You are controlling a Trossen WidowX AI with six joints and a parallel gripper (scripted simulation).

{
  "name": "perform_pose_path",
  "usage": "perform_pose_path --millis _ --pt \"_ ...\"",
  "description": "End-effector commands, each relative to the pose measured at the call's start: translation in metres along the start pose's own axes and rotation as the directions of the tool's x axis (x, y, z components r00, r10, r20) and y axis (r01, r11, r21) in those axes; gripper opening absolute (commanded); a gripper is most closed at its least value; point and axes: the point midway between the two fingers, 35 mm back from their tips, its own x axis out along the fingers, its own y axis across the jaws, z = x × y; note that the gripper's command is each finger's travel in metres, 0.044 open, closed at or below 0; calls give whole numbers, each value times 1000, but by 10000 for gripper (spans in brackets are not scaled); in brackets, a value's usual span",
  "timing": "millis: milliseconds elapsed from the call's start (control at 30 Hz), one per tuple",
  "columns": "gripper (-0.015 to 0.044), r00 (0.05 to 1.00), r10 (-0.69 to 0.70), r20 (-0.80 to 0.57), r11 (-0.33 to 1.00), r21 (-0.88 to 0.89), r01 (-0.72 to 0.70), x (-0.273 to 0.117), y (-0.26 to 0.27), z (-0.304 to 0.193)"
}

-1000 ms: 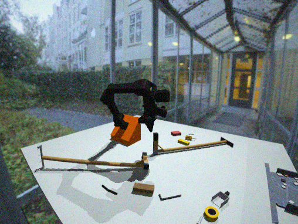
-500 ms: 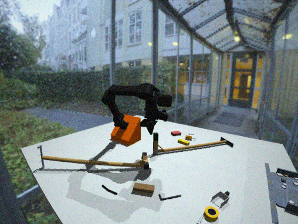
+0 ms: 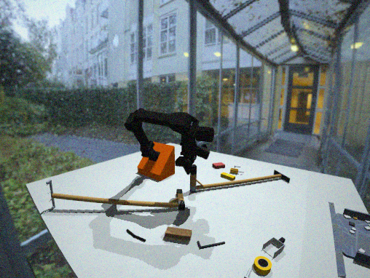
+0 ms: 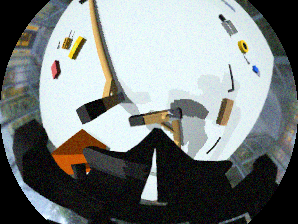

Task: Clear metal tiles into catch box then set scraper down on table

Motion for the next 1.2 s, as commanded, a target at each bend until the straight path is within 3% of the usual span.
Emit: perform_pose_path --millis 0,800,1167 --pt "0 1000 -3 -4 1000 -7 3 8 0 -1" --pt "0 1000 -10 -15 1000 -14 10 62 -1 -7" --pt "0 1000 -9 -12 1000 -7 9 61 -14 -2"
